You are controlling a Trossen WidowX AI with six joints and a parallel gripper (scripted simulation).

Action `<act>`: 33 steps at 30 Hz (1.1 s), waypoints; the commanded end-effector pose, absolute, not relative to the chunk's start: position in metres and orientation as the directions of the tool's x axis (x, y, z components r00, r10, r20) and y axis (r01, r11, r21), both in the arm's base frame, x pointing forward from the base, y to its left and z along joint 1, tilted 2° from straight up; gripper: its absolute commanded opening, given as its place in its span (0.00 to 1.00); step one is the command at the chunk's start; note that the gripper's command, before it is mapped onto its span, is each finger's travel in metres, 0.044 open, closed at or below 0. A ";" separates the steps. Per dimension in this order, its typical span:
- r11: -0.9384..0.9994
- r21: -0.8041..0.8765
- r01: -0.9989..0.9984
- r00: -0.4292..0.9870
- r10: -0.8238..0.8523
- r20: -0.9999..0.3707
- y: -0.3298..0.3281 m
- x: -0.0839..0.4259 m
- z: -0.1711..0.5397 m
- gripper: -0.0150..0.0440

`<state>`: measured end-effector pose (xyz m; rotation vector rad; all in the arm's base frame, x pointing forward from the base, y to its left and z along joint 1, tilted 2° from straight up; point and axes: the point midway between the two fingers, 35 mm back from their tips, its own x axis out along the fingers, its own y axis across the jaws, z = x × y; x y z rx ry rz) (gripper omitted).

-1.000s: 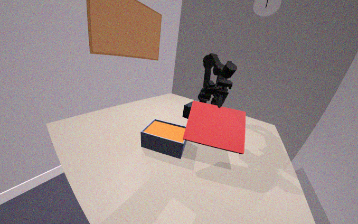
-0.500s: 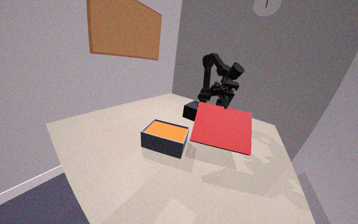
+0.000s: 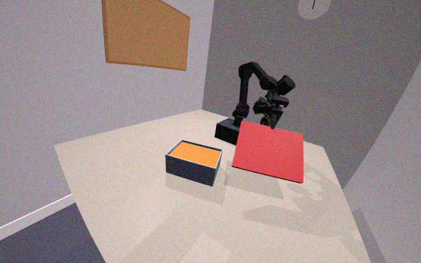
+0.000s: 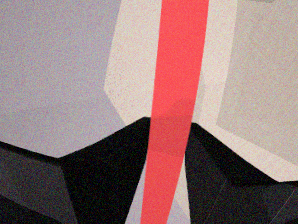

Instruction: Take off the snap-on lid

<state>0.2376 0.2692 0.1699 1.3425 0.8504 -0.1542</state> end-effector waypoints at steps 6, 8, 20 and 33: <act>0.253 0.795 0.551 0.706 0.366 -0.606 0.287 0.228 0.175 0.25; 0.253 0.795 0.551 0.706 0.366 -0.606 0.290 0.226 0.175 0.25; 0.252 0.795 0.552 0.705 0.367 -0.607 0.301 0.218 0.174 0.25; 0.253 0.795 0.552 0.705 0.367 -0.607 0.297 0.219 0.158 0.25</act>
